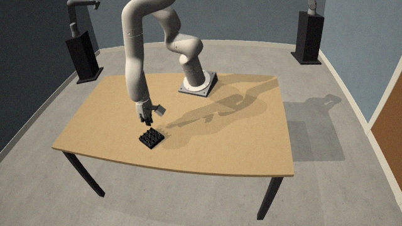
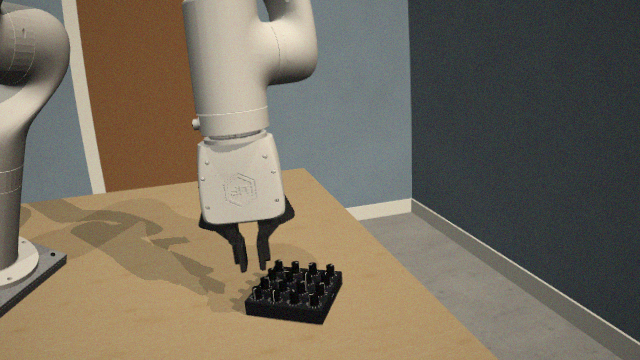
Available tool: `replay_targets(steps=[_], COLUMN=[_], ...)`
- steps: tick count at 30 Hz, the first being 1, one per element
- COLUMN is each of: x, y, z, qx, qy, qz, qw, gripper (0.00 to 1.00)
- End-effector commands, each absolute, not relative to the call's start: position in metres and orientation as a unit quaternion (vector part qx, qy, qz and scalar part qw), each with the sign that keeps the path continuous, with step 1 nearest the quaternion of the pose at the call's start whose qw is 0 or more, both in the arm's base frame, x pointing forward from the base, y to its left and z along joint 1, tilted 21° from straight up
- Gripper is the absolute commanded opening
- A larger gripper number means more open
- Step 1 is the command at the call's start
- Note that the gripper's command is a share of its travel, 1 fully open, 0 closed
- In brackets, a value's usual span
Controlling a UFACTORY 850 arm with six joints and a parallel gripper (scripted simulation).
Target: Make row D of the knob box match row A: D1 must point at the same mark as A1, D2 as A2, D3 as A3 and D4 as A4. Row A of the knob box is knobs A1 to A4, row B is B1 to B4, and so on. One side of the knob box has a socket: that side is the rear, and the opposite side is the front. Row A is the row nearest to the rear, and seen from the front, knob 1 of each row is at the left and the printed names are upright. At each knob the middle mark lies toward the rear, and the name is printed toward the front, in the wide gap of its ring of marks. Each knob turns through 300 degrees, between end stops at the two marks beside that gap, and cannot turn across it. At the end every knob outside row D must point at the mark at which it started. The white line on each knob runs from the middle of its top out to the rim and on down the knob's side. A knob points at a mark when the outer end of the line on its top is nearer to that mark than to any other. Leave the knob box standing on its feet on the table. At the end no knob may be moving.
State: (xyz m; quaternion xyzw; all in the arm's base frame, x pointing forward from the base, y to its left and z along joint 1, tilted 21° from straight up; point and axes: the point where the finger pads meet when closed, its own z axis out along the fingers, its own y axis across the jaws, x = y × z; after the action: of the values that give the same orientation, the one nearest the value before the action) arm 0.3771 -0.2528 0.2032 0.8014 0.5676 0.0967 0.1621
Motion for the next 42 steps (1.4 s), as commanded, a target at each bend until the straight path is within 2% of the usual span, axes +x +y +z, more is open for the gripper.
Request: replay_targets(steps=[1,29,42], x=[0.3775,0.3762,0.3754], y=[-0.2527,-0.2514,-0.2508], z=[0.2051,0.2107,0.2138], qx=[0.757,0.460,0.263], qy=[0.628,0.870,0.948], qz=[0.076,0.008,-0.031], qw=[0.162,0.179,0.176], gripper=[0.19,0.19,0.19])
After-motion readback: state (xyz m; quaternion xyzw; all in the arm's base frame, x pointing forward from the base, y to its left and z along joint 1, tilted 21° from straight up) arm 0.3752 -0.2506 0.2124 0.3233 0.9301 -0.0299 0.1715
